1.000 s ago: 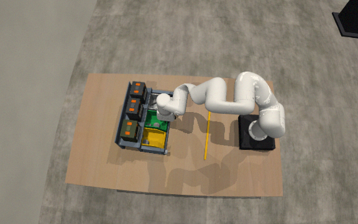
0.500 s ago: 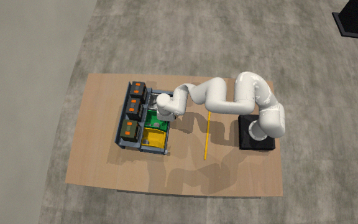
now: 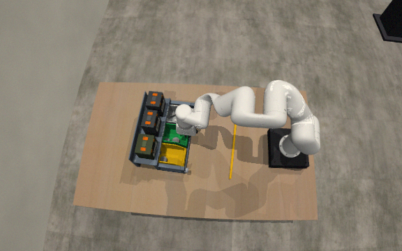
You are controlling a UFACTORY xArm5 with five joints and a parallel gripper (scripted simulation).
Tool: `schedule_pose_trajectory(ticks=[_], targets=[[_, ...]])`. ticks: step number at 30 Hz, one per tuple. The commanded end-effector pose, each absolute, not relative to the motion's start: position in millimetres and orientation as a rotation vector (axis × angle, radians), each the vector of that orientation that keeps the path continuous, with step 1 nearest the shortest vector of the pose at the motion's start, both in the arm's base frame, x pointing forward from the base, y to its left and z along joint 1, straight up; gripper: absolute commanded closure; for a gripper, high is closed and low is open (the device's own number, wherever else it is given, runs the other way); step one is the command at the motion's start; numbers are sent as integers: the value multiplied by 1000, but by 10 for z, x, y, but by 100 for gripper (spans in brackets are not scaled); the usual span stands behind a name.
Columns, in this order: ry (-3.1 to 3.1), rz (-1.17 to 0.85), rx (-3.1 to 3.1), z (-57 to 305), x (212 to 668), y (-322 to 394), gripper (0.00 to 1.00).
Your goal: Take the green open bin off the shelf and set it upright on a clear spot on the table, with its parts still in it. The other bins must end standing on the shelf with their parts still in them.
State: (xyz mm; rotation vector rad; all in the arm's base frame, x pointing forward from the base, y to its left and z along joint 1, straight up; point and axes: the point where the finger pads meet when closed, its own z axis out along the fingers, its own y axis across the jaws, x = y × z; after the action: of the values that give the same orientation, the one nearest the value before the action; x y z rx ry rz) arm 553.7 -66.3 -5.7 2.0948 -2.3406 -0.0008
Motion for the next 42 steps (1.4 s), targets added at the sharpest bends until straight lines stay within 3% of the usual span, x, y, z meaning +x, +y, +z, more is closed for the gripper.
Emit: schedule_pose_trajectory(ticks=[1, 42], targets=[[-2341, 13, 2095, -5, 5561, -666, 100], [-2341, 14, 2095, 152, 5563, -665, 100]])
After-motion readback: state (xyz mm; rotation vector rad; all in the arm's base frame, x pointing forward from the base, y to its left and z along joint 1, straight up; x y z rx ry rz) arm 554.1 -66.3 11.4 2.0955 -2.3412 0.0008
